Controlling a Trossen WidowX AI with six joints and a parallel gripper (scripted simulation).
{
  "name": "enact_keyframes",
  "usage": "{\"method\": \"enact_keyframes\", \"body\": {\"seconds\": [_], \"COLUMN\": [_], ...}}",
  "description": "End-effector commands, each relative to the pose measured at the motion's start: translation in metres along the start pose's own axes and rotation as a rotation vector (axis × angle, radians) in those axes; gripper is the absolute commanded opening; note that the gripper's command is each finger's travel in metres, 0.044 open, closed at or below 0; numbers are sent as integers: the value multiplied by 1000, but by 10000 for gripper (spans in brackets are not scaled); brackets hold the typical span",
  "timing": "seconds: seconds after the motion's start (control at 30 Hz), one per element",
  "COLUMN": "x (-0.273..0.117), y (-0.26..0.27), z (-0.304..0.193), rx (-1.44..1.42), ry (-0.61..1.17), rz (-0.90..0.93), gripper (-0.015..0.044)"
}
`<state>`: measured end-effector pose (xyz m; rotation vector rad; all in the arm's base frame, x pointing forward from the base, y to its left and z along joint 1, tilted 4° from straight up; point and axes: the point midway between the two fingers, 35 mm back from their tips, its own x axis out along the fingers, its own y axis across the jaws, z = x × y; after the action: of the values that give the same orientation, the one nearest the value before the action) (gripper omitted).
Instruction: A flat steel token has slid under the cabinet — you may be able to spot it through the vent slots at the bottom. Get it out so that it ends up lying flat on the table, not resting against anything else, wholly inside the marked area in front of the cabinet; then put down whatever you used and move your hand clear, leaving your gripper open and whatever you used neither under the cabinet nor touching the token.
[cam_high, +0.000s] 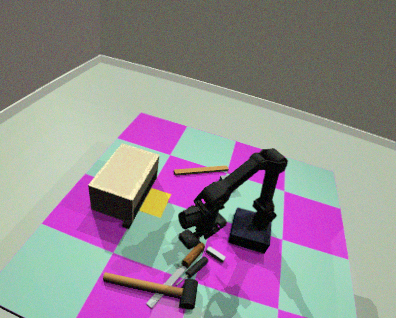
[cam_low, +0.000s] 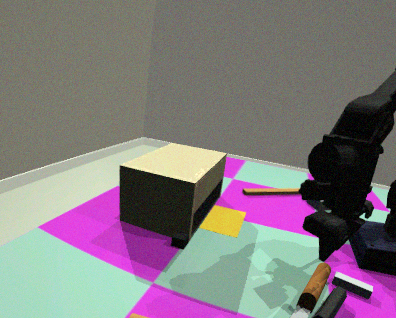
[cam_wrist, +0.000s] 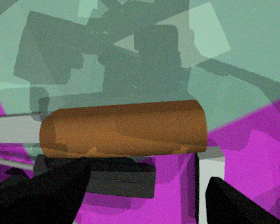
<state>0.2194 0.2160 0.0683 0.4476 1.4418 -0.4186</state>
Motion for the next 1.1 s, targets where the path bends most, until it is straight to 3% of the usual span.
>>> {"method": "enact_keyframes", "body": {"seconds": [0.0,1.07], "x": [0,0], "y": [0,0], "z": [0,0], "rx": [-42,-297], "ry": [1,2], "rz": [-2,-2], "gripper": [270,270]}}
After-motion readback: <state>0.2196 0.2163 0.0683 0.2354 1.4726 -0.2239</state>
